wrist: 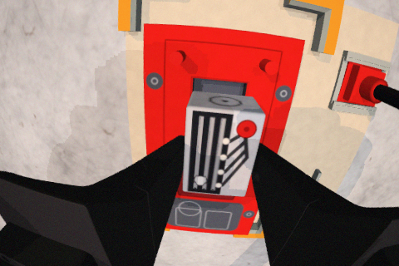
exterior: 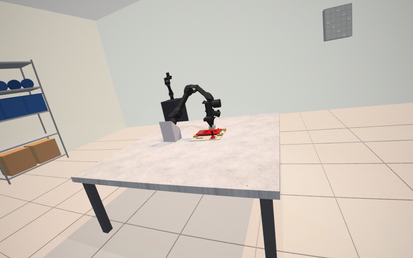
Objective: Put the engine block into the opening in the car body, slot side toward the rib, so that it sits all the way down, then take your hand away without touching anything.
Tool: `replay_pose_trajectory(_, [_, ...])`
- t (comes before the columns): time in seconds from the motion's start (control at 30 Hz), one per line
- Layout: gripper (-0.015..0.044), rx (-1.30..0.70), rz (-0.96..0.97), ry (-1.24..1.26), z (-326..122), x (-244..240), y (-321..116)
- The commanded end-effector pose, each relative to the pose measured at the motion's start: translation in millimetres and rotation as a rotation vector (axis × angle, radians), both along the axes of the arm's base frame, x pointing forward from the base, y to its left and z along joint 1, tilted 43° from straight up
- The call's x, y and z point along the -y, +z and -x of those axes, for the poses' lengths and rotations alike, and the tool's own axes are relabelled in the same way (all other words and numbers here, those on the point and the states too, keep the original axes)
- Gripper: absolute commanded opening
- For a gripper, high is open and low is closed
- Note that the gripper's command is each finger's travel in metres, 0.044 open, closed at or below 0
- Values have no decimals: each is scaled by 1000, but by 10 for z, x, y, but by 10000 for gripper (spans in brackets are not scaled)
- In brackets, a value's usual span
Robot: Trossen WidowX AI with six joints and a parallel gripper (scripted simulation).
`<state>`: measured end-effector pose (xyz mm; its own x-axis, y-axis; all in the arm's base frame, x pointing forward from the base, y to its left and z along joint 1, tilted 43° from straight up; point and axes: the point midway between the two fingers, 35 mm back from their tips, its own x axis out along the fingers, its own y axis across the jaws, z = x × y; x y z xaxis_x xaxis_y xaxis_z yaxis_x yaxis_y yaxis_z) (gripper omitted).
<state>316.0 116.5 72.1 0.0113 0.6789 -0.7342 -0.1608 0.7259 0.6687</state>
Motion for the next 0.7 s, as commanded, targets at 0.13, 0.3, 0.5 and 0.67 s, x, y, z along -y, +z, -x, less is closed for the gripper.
replay_pose_trajectory(0.13, [158,2,-5,1,-2,-7,7])
replay_pose_trajectory(0.3, [158,0,-5,0,-5,-21,-5])
replay_pose_trajectory(0.5, [158,-4,-6,-5,-5,-30,-14])
replay_pose_trajectory(0.67, [158,-4,-6,-5,-5,-39,-23])
